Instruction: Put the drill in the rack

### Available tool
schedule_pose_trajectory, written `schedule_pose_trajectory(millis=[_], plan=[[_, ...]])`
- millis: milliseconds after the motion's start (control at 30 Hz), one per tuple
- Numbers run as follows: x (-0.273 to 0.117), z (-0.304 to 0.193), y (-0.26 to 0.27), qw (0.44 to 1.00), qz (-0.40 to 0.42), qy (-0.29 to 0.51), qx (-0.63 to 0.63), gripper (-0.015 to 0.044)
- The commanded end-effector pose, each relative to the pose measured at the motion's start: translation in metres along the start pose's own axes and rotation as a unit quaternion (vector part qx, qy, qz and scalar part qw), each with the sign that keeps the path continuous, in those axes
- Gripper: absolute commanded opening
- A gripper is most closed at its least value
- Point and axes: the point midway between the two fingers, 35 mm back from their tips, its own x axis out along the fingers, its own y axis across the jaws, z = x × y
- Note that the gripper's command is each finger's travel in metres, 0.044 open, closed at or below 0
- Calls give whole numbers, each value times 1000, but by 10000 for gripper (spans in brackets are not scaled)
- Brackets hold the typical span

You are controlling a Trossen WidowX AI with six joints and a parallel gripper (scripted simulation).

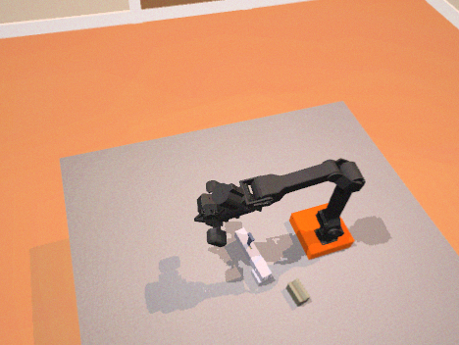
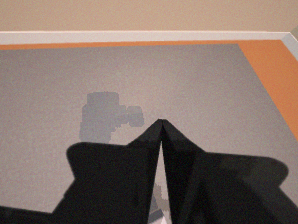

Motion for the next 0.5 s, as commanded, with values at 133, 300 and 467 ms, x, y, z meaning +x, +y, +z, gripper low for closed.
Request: schedule_pose_trajectory(millis=[133,300,467], plan=[[-24,-128,9,948,110,267,-135,0],[-52,-170,11,901,167,362,-170,0],[-53,-171,11,900,169,365,-171,0]])
